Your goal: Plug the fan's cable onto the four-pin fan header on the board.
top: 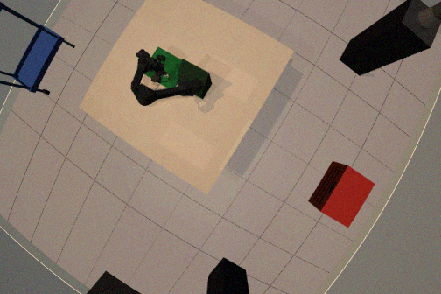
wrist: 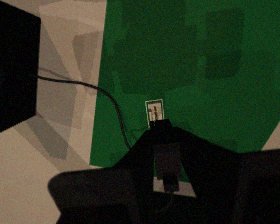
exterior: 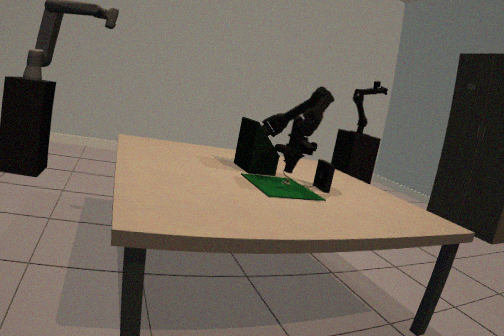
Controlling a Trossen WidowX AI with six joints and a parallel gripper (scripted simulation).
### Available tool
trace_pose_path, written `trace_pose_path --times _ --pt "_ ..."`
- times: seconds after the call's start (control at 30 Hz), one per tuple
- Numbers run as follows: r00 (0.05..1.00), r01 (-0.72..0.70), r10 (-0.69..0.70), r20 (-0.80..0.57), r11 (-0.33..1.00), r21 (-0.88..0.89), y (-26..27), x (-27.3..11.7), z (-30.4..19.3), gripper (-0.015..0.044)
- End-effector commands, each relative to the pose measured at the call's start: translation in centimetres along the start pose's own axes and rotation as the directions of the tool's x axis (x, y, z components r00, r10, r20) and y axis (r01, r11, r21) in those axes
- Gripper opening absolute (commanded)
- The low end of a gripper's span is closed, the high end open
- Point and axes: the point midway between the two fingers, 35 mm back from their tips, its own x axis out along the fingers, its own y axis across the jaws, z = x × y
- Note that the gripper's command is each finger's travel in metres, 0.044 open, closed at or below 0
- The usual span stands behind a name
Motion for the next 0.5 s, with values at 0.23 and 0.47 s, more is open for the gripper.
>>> trace_pose_path --times 0.23,0.47 --pt "1.000 -0.005 0.005 0.001 1.000 -0.003 0.1 0.0 0.2 0.0000" --pt "1.000 -0.006 0.006 0.002 1.000 0.001 0.2 2.2 0.3 0.0000"
